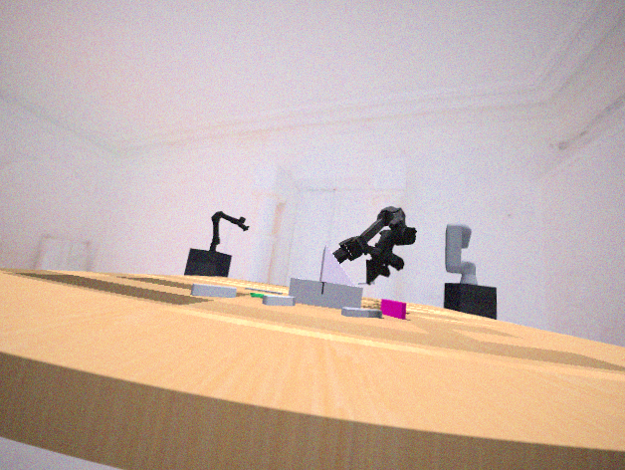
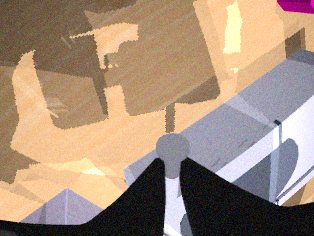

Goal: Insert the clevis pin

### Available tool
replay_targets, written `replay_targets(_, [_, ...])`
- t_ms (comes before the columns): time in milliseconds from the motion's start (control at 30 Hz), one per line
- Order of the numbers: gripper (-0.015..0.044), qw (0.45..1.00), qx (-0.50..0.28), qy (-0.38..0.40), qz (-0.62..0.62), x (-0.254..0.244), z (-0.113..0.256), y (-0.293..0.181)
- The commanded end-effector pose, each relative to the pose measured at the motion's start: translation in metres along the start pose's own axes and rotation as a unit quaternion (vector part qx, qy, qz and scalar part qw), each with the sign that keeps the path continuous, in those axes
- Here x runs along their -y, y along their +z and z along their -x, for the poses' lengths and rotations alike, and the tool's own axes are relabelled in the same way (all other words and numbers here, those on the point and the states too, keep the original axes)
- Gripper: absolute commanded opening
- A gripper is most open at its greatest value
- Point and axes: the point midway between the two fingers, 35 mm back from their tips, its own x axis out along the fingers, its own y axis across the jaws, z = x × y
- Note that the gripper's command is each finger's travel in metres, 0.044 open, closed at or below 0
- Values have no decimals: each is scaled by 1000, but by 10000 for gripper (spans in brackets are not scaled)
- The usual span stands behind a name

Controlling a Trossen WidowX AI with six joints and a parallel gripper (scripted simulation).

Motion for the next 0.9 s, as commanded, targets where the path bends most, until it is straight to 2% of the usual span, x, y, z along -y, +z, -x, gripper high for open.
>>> replay_targets(0, [0,998,-4,8,-60,5,-1,-2])
replay_targets(433, [0,961,-22,28,-274,23,-6,-12])
replay_targets(867, [0,877,-40,45,-477,40,-10,-24])
